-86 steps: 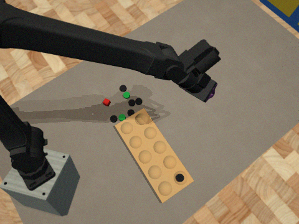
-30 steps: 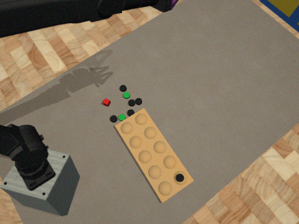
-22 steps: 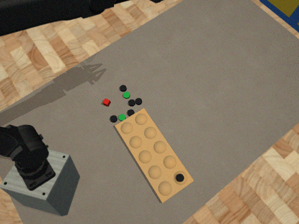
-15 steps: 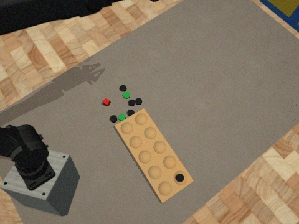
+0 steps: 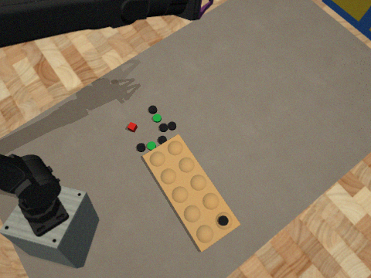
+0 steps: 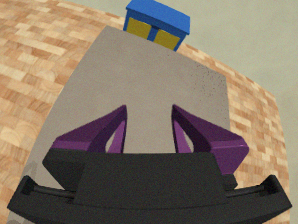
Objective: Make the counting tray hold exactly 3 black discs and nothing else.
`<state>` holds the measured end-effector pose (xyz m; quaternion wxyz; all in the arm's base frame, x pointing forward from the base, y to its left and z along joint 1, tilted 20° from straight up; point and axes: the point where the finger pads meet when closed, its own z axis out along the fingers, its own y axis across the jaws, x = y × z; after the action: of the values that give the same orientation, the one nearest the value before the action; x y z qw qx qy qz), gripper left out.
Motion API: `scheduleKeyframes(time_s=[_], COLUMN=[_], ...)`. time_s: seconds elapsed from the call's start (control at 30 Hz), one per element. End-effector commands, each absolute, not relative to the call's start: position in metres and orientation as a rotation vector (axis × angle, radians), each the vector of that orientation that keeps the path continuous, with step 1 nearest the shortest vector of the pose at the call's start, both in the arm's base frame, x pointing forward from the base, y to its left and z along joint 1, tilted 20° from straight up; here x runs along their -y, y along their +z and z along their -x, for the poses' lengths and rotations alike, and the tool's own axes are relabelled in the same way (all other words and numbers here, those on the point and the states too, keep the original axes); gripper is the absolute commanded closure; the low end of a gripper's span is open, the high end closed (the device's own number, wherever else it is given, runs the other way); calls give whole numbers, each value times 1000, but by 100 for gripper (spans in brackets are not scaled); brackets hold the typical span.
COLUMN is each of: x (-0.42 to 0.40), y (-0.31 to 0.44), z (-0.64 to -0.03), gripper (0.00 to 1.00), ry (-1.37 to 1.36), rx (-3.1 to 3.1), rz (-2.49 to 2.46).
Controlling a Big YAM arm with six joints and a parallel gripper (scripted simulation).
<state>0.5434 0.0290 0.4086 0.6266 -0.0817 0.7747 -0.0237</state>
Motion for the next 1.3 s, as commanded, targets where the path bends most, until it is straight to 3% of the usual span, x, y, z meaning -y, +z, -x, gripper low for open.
scheduleKeyframes(time_s=[0.0, 0.2, 0.23, 0.83, 0.87, 1.27], x=[-28, -29, -51, -45, -66, -65], y=[447, 436, 369, 398, 328, 370], z=[-535, -542, -549, -546, -550, -548], gripper=[55, 55, 55, 55, 55, 55], ry=[-73, -72, -84, -98, -101, -115], rx=[-1699, -1720, -1865, -1805, -1947, -1863], rz=[200, 202, 339, 318, 463, 442])
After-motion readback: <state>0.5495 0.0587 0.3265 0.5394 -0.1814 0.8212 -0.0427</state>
